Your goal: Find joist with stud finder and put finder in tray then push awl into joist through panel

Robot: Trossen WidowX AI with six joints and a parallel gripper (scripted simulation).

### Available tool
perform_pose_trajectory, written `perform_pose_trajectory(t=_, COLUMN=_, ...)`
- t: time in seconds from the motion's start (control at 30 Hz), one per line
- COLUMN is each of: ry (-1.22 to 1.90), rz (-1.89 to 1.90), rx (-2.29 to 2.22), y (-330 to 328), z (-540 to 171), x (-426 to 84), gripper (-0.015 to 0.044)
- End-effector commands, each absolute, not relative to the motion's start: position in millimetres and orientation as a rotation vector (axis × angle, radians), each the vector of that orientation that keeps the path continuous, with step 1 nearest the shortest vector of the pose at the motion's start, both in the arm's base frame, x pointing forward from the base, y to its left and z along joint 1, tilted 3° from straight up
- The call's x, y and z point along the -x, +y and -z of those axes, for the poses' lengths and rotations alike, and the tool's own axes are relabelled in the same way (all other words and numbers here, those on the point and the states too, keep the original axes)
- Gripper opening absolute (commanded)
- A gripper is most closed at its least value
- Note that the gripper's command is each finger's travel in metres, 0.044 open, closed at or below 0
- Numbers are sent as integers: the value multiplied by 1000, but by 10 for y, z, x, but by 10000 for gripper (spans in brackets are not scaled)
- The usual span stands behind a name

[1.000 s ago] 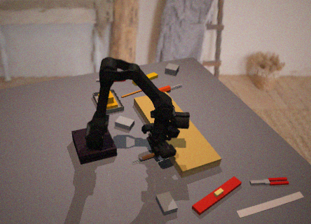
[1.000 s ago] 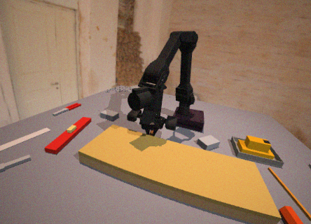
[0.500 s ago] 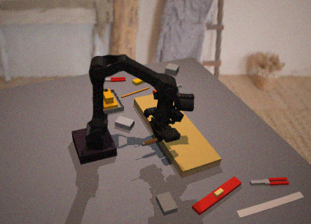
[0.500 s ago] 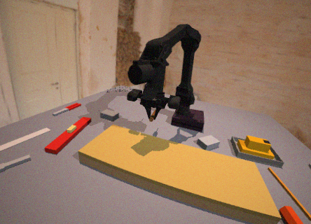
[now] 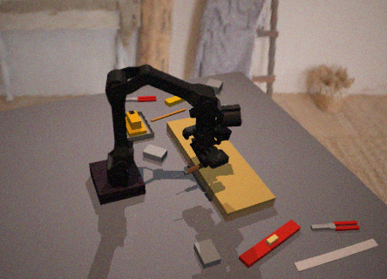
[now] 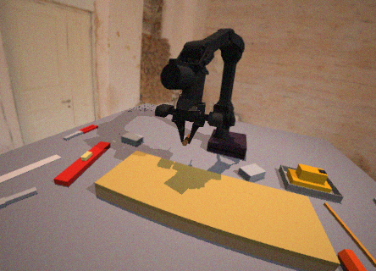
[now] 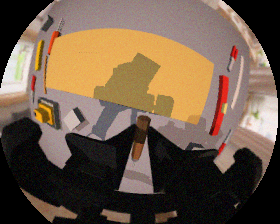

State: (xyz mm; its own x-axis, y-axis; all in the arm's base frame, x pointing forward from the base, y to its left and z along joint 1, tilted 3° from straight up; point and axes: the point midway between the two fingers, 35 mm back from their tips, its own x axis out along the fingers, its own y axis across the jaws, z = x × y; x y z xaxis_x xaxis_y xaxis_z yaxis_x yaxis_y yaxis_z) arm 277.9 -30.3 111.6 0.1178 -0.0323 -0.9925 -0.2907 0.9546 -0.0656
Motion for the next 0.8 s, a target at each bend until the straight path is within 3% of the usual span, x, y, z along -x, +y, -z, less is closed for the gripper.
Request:
perform_pose_trajectory(t=0.0, ry=1336, rz=-221, rx=264, y=-150, z=-1099, x=-2951, gripper=0)
perform_pose_trajectory(t=0.77, ry=771, rz=-462, rx=191, y=763, z=-1120, x=-3625, gripper=0)
